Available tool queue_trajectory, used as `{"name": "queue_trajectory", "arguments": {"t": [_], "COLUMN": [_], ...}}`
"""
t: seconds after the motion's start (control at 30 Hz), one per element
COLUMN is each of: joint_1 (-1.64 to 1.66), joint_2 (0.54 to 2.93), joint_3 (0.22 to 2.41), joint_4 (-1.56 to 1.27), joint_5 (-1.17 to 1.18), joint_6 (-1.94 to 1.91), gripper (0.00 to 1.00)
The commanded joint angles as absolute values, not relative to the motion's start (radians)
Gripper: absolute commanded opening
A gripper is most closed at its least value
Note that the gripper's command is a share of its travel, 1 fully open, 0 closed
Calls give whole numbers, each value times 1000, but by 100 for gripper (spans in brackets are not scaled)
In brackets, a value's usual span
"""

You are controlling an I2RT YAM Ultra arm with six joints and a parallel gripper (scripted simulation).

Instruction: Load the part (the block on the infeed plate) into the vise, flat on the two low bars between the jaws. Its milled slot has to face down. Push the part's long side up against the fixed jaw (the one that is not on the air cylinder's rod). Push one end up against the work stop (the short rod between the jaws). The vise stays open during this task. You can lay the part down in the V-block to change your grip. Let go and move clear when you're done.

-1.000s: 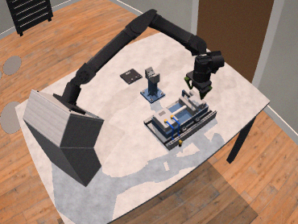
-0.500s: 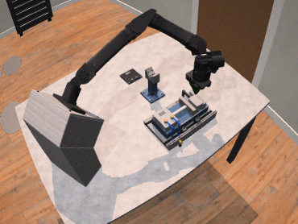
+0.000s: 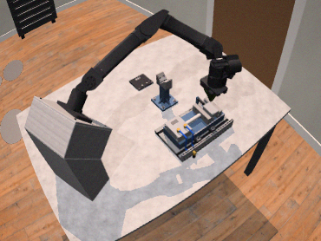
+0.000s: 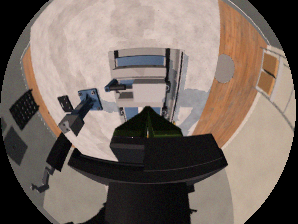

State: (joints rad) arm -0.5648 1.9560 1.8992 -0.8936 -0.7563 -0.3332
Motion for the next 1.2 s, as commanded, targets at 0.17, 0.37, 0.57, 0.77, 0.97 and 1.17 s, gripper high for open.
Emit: {"name": "queue_trajectory", "arguments": {"t": [0.17, 0.37, 0.57, 0.77, 0.97, 1.17], "joint_1": [-598, -598, -600, -604, -607, -611], "joint_2": [1918, 1918, 1917, 1919, 1913, 1899], "joint_3": [1929, 1929, 1915, 1877, 1860, 1827], "joint_4": [-900, -900, -880, -894, -890, -878], "joint_5": [-766, -766, -769, -775, -773, -778], "joint_6": [-338, -337, -264, -32, 110, 349], "gripper": [0, 0, 0, 0, 0, 0]}}
